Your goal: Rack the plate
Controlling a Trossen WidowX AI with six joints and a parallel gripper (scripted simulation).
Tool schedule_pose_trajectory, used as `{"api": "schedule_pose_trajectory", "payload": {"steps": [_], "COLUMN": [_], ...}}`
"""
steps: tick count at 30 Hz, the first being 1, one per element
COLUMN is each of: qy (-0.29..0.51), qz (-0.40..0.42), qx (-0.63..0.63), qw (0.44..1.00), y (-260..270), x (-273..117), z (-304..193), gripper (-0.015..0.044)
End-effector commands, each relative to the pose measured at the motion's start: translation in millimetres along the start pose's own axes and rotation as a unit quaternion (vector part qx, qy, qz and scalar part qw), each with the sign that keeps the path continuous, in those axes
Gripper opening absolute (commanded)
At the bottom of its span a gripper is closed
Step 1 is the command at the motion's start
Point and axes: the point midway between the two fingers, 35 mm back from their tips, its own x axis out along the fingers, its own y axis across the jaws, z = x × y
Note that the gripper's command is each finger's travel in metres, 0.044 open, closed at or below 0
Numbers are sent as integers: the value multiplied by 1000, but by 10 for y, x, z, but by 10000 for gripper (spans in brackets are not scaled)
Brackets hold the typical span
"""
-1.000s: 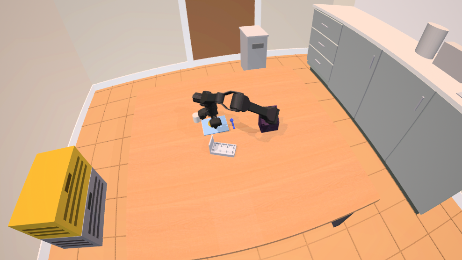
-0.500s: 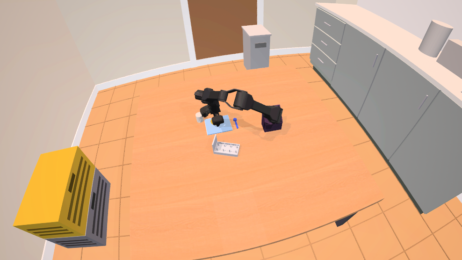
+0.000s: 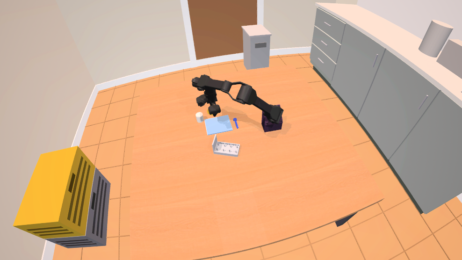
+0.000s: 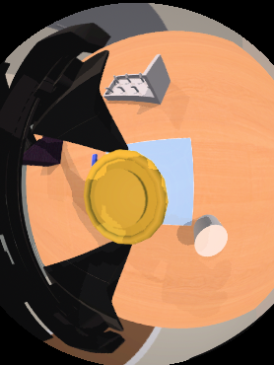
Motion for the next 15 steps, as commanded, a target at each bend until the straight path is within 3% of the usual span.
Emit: {"api": "schedule_pose_trajectory", "payload": {"steps": [1,15], "qy": [0,1], "qz": [-1,3], "qx": [-2,-2], "qw": [1000,1000], "y": [-17,-29], "x": [-176,-698], "z": [10,26], "gripper": [0,0]}}
